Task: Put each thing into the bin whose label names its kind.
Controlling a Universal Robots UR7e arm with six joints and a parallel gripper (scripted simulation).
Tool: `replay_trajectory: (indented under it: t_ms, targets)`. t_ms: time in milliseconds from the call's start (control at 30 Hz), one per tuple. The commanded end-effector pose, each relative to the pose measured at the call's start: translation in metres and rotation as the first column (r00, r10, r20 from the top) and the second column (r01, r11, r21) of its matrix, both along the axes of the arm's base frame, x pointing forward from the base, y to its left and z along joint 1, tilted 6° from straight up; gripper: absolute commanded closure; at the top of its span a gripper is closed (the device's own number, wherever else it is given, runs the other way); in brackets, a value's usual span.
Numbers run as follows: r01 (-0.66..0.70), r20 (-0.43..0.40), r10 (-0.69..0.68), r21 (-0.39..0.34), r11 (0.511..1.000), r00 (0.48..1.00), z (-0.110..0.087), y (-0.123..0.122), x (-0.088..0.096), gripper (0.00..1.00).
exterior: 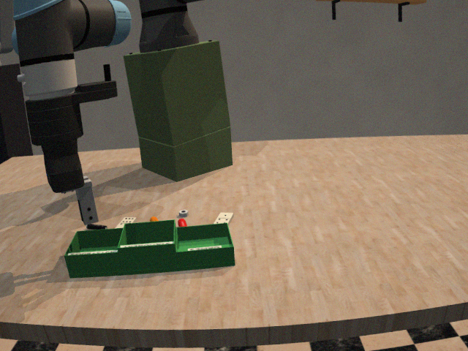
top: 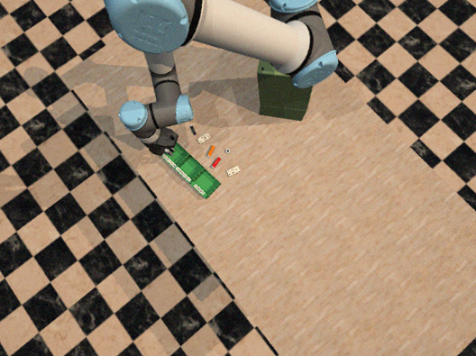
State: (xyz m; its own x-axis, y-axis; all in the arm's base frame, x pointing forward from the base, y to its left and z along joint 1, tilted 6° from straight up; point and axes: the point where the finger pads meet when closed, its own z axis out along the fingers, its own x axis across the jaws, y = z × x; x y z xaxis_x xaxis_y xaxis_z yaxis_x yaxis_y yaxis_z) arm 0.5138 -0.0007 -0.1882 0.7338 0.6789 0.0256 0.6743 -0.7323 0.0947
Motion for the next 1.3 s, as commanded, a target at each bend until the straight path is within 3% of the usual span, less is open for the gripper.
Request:
replay_trajectory:
  t_ms: [0, 433, 467, 933, 1000, 1033, 1267]
  targets:
    - [0.156, 0.009, -0.156, 0.011, 0.988, 0.988, 0.0008, -0.0001, -0.0001, 0.69]
    - [0.405, 0.015, -0.406, 0.039, 0.913, 0.914, 0.0008, 0.0020, -0.0001, 0.69]
    - [0.467, 0.015, -0.469, 0.046, 0.883, 0.883, 0.0009, 0.0021, -0.0001, 0.69]
    - [0.721, 0.009, -0.724, 0.080, 0.688, 0.689, 0.0008, 0.0020, -0.0002, 0.69]
    - [0.721, 0.009, -0.724, 0.080, 0.688, 0.689, 0.0008, 0.0020, -0.0002, 0.69]
    - [0.767, 0.006, -0.770, 0.087, 0.636, 0.638, 0.0006, 0.0021, -0.0003, 0.69]
    - [0.856, -0.001, -0.860, 0.101, 0.508, 0.510, 0.0004, 0.0021, -0.0004, 0.69]
